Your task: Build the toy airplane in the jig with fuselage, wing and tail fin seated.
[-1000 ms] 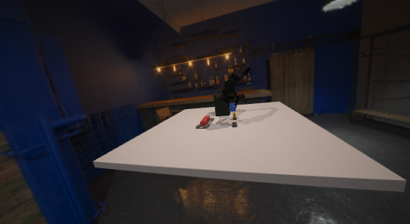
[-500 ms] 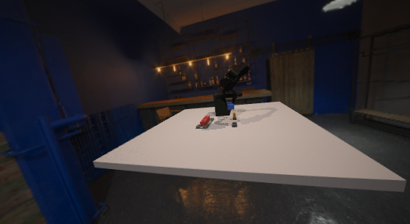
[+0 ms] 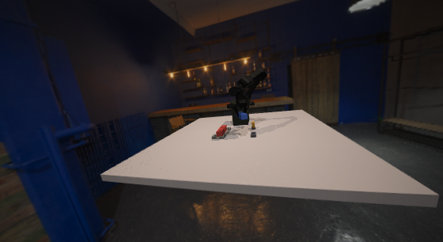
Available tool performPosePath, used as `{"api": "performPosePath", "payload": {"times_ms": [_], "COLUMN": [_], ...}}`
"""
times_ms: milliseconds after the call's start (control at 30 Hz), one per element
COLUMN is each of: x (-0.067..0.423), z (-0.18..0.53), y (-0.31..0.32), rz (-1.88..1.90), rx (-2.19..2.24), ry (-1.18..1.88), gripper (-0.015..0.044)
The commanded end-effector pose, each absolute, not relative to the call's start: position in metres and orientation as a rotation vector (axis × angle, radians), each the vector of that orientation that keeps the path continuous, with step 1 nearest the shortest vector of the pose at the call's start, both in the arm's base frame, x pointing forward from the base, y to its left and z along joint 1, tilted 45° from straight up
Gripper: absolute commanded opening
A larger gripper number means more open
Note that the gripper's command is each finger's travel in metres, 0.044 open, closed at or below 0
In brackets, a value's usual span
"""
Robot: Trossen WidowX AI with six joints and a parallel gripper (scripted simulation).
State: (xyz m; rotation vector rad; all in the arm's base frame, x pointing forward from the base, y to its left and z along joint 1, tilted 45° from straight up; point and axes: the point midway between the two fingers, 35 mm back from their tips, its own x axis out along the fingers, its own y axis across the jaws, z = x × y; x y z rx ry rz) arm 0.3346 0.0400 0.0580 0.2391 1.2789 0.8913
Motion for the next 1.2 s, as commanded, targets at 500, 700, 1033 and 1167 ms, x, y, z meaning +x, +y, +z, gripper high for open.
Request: {"api": "performPosePath", "payload": {"times_ms": [500,700,1033,1167], "x": [0.322,0.316,0.303,0.297], "z": [0.008,-0.007,-0.031,-0.041], "y": [0.003,-0.008,-0.026,-0.032], "rz": [1.062,1.119,1.213,1.251], "rx": [-0.004,-0.085,-0.220,-0.275], "ry": [1.146,1.093,0.995,0.953], "gripper": [0.0000,0.0000,0.0000,0.0000]}}
